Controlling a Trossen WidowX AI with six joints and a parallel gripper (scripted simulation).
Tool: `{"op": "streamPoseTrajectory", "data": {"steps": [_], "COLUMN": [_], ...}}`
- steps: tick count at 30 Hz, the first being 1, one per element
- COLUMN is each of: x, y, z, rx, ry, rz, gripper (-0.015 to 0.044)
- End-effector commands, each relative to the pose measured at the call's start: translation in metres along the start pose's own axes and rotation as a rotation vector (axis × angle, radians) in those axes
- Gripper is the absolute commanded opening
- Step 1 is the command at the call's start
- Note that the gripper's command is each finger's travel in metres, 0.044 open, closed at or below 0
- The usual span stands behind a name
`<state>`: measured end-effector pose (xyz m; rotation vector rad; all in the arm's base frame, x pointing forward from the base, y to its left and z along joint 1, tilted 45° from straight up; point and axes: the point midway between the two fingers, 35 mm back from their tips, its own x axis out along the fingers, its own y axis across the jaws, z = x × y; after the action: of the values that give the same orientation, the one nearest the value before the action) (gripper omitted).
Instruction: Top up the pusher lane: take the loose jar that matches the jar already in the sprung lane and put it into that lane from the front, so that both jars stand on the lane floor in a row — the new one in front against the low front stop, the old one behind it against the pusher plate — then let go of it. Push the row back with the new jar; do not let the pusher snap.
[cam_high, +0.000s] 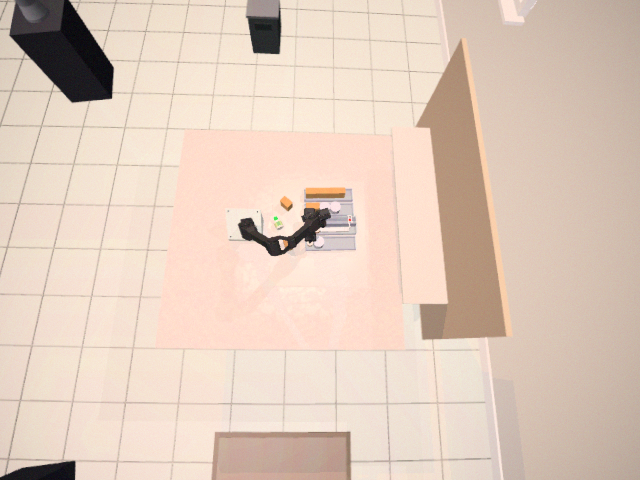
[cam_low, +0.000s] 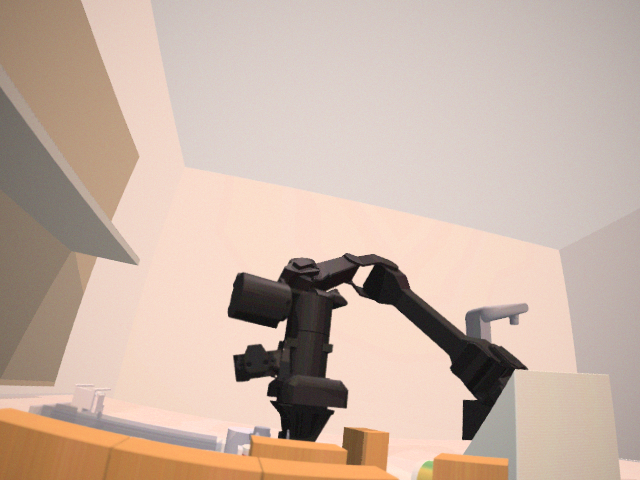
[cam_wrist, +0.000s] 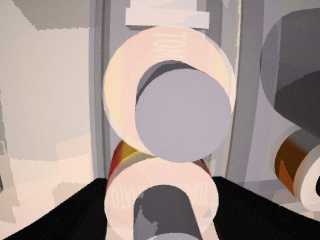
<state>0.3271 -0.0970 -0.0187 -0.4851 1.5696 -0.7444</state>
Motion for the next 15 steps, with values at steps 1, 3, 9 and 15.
{"op": "streamPoseTrajectory", "data": {"steps": [1, 3, 9, 15], "x": [0.0002, 0.0001, 0.0000, 0.0000], "y": [-0.0011, -0.0002, 0.0003, 0.0003], "z": [0.0007, -0.0008, -0.0018, -0.0018], "rx": [0.009, 0.009, 0.009, 0.009], "ry": [-0.008, -0.008, -0.007, -0.007], "rz": [-0.007, -0.007, -0.007, -0.007], "gripper": [0.0000, 0.0000, 0.0000, 0.0000]}}
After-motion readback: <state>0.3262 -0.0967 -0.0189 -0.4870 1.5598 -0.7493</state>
